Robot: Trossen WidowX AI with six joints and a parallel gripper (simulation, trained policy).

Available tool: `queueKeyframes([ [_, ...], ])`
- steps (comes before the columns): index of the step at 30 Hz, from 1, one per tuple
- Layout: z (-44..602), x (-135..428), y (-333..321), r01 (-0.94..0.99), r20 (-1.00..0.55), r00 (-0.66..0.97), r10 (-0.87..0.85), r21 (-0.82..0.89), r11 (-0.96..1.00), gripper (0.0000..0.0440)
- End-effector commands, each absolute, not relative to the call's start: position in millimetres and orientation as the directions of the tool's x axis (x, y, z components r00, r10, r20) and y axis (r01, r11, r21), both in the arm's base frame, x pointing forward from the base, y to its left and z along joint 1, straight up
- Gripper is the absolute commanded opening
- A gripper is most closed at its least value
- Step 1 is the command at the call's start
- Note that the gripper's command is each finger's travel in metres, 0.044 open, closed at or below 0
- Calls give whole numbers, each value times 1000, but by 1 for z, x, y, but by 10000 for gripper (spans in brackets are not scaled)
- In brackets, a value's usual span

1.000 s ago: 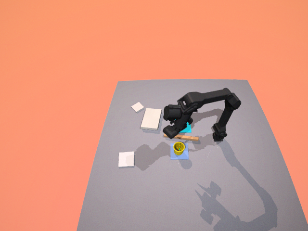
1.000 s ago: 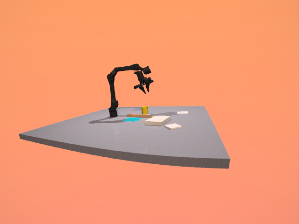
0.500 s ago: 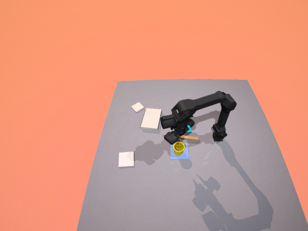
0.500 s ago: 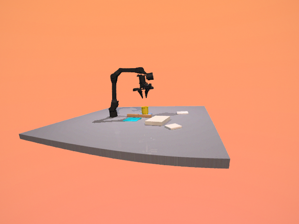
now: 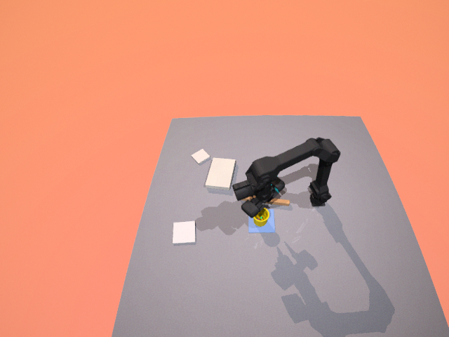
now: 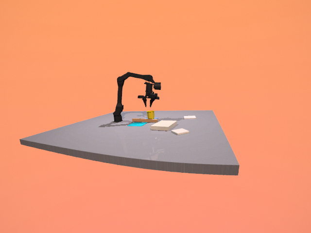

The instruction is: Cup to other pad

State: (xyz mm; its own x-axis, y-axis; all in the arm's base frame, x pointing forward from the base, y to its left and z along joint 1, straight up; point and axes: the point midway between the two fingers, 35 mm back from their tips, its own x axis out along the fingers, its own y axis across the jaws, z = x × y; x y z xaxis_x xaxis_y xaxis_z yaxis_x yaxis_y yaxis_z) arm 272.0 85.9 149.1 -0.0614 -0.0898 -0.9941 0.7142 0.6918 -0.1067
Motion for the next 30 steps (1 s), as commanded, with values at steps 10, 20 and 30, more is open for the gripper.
queueKeyframes([
  [10, 111, 264, 85, 713, -982, -130, -135, -187, 676, 196],
  [20, 80, 260, 83, 683, -976, -155, -151, -217, 698, 196],
  [30, 57, 257, 80, 631, -976, -152, -156, -218, 744, 76],
])
